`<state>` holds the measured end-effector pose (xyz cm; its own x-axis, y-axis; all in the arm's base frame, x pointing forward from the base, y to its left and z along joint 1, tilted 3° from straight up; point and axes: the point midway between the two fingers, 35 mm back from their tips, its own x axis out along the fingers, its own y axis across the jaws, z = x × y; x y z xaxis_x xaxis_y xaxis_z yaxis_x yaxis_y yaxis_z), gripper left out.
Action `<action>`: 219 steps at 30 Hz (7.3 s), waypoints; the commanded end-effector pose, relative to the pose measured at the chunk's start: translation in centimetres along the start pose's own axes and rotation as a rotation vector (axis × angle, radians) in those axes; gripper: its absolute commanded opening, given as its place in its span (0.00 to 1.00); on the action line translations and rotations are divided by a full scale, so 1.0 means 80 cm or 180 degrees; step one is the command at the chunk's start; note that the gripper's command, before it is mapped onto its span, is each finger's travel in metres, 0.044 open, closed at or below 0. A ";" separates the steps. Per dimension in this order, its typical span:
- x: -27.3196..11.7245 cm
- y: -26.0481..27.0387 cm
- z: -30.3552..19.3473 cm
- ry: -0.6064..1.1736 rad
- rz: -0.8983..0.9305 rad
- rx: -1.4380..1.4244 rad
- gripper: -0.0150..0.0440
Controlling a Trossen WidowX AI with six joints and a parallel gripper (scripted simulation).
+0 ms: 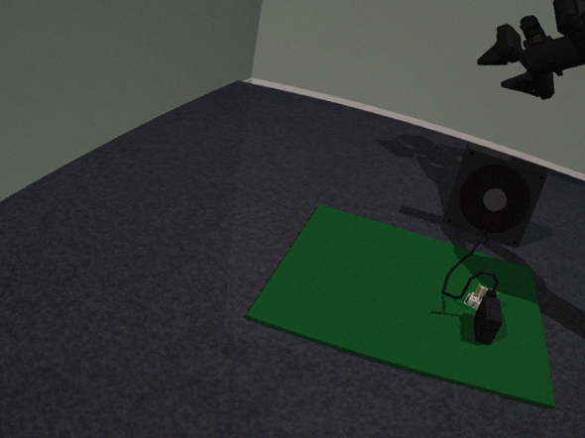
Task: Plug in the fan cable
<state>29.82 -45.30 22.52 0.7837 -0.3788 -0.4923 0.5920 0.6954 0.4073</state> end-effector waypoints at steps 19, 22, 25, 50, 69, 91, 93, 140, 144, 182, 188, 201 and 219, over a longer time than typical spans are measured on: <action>-0.066 0.342 -0.280 0.2347 -0.0223 0.1512 1.00; -0.099 0.363 -0.322 0.2633 -0.0484 0.1614 1.00; -0.136 0.377 -0.361 0.2879 -0.0796 0.1680 1.00; -0.211 0.351 -0.509 0.3250 -0.1850 0.1663 1.00; -0.192 0.339 -0.534 0.3251 -0.1850 0.1663 1.00; -0.185 0.335 -0.545 0.3260 -0.1835 0.1661 0.59; -0.185 0.335 -0.545 0.3260 -0.1835 0.1661 0.57; -0.243 0.375 -0.460 0.3251 -0.1847 0.1663 0.25; -0.252 0.378 -0.450 0.3250 -0.1849 0.1663 0.25; -0.189 0.443 -0.441 0.2926 -0.0834 -0.0970 0.25; -0.180 0.445 -0.446 0.2737 -0.0790 -0.1083 0.25; -0.164 0.450 -0.457 0.2320 -0.0694 -0.1295 0.25; -0.149 0.458 -0.469 0.1742 -0.0562 -0.1513 0.25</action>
<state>34.98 7.39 14.43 0.3767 -0.2236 -0.8989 0.4679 0.8835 -0.0237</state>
